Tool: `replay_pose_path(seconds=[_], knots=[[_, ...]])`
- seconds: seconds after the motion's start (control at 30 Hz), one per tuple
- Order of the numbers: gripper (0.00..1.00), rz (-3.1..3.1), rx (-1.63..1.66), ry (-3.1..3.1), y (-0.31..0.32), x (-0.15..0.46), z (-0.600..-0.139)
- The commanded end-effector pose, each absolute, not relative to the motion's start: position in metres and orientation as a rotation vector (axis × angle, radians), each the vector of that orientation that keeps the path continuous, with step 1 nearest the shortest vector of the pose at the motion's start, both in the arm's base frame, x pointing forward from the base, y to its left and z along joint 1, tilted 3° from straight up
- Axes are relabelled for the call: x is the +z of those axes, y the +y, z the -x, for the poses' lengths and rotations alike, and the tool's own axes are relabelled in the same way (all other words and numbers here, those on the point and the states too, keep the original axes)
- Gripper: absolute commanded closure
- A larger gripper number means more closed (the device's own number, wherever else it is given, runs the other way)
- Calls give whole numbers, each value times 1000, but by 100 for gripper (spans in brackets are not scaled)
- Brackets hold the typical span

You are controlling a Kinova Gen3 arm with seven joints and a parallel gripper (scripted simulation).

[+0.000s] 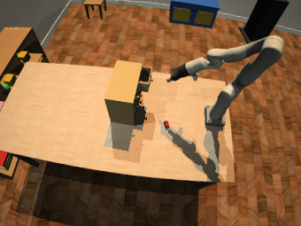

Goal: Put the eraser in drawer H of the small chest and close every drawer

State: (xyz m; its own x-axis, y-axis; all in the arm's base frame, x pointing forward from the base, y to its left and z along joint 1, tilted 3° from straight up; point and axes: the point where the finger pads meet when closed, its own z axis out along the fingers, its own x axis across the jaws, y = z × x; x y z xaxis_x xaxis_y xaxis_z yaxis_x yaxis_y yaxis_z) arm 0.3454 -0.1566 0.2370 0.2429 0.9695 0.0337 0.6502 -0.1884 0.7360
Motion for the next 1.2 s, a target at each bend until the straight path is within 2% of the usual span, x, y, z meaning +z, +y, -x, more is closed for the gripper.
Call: replay_pose_path(seconds=[0.0,0.43,1.17], knots=[[100,-1923,690,1480,-157,234,-350],[100,-1923,690,1480,-163,226,-377],[100,-1923,690,1480,-166,223,-390]])
